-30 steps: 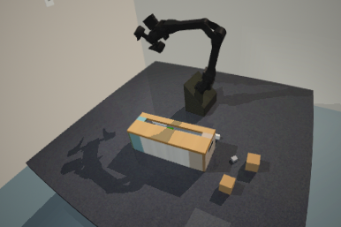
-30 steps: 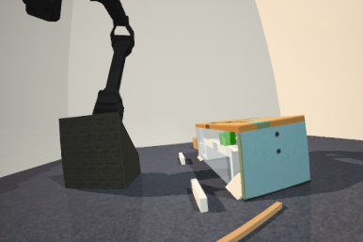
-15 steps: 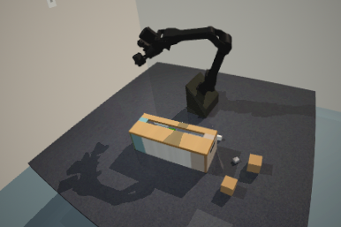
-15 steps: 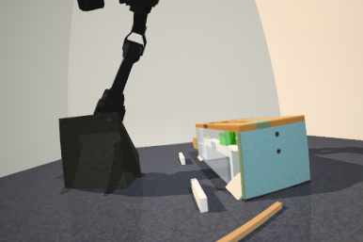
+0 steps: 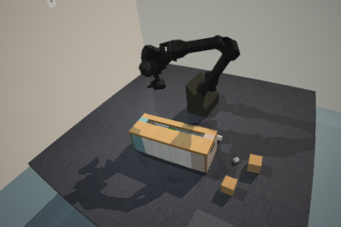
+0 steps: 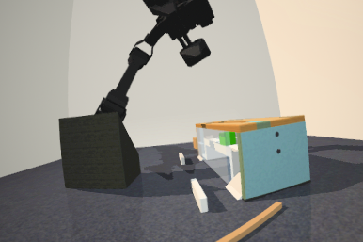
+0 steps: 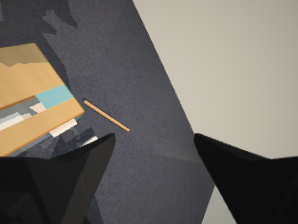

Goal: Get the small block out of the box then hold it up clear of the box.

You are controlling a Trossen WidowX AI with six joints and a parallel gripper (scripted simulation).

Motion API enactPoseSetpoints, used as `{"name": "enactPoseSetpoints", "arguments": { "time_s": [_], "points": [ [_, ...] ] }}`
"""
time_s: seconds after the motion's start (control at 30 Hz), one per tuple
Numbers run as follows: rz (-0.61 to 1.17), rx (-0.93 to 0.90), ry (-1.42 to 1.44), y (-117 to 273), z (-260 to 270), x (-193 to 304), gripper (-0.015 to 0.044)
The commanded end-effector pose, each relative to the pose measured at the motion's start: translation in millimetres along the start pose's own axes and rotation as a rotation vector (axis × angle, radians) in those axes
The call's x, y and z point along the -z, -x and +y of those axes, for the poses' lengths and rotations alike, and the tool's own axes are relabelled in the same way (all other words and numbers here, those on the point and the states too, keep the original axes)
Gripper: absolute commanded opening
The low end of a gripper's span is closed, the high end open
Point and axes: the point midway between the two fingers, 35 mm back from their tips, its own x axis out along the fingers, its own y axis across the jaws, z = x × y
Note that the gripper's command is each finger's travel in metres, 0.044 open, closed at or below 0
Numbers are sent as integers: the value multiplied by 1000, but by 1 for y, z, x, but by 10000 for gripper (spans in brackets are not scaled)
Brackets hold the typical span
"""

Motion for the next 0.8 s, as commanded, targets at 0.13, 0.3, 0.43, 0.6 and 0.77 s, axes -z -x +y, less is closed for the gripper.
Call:
{"name": "enactPoseSetpoints", "arguments": {
  "time_s": [0.13, 0.3, 0.43, 0.6, 0.77],
  "points": [
    [-28, -203, 901, 21, 110, 8, 400],
    [-71, -292, 1291, 31, 151, 20, 400],
    [-119, -361, 1581, 41, 180, 32, 400],
    [-201, -448, 1929, 53, 214, 50, 400],
    [-240, -481, 2060, 58, 226, 57, 400]
  ]
}}
